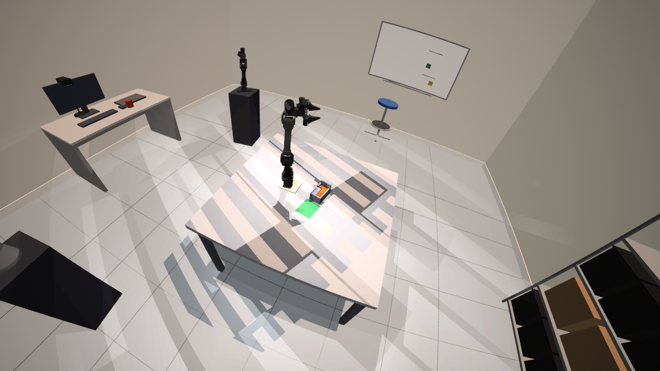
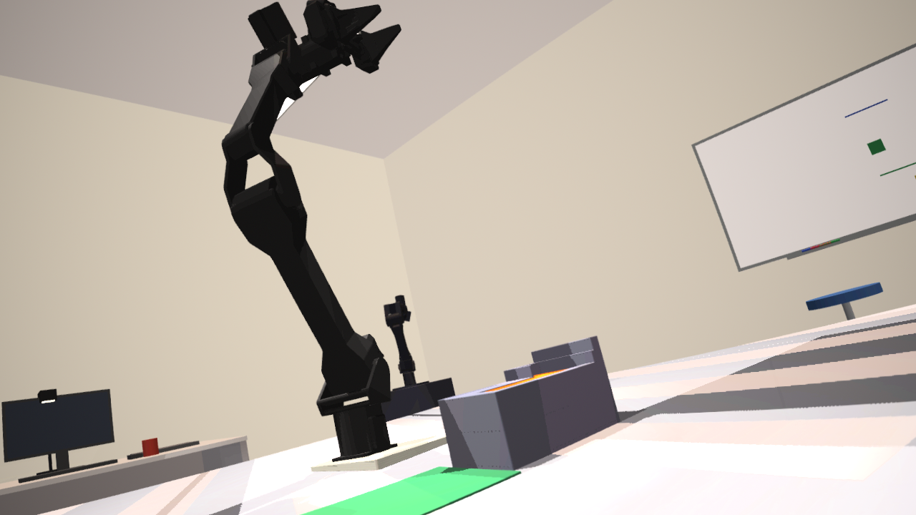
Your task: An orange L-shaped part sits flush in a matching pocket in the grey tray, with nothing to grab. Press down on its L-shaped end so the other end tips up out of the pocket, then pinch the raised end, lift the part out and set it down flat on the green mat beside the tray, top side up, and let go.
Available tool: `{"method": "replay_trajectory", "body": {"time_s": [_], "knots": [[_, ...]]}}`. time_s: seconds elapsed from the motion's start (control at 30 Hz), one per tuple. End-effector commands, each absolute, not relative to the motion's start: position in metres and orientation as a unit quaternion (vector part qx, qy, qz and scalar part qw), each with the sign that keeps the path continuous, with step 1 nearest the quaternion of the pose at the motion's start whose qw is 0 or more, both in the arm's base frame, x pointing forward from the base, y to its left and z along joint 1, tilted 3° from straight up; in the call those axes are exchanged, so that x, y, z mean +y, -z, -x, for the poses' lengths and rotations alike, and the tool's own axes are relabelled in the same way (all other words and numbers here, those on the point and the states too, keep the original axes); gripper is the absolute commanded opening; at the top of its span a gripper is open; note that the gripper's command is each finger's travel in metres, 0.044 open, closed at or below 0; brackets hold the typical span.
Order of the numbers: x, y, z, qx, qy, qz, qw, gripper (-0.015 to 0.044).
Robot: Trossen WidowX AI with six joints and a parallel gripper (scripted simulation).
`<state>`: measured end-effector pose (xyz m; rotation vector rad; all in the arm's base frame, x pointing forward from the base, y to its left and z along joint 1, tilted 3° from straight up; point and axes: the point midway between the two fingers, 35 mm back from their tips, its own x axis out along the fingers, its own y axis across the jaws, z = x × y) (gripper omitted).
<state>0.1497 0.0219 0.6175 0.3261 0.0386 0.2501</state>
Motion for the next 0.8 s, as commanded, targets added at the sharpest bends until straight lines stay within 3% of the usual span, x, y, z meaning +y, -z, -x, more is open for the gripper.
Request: {"method": "replay_trajectory", "body": {"time_s": [0.0,0.27,0.47,0.77], "knots": [[0.024,-0.618,-0.149,0.016,-0.124,-0.159,0.979,0.0374],[0.089,-0.612,-0.148,-0.046,-0.105,-0.071,0.991,0.018],[0.151,-0.576,-0.182,-0.04,-0.109,0.017,0.993,0.018],[0.184,-0.465,-0.272,0.108,-0.093,0.115,0.983,0.018]]}}
